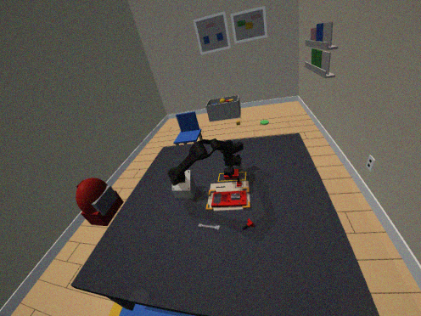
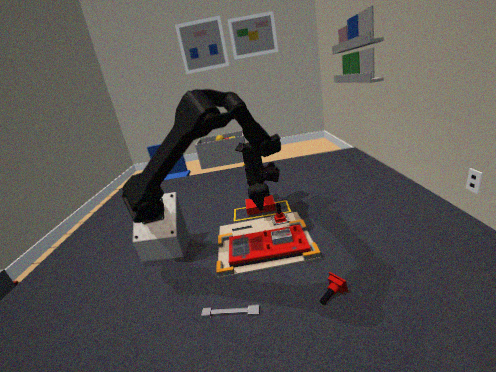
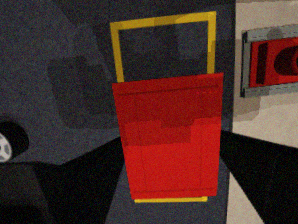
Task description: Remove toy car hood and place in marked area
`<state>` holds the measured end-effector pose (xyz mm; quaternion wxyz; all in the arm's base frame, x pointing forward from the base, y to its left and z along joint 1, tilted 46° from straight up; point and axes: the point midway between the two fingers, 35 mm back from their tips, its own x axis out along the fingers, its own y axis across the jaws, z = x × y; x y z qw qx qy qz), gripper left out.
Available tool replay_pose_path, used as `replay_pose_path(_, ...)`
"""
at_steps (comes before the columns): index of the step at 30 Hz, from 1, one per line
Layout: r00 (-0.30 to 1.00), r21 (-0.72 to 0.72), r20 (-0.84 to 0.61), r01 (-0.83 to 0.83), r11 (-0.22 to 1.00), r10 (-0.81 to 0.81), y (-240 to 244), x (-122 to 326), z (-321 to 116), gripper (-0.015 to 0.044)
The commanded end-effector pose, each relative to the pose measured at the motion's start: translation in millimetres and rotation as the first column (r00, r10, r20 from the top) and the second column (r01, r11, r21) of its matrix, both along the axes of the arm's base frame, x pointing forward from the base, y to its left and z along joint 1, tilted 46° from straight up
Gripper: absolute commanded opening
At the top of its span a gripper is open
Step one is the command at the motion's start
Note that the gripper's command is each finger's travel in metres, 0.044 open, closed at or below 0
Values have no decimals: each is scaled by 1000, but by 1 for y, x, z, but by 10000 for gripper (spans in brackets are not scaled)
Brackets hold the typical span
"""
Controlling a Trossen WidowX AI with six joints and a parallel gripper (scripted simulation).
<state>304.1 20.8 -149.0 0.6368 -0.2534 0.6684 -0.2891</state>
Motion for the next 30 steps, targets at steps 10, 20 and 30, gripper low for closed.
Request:
replay_pose_path(10,1000,-4,0,-5,1000,5,-5,0,-4,0)
replay_pose_path(20,1000,-1,0,0,1000,0,-6,-1,-5,105)
replay_pose_path(30,1000,-1,0,0,1000,0,-6,-1,-5,367)
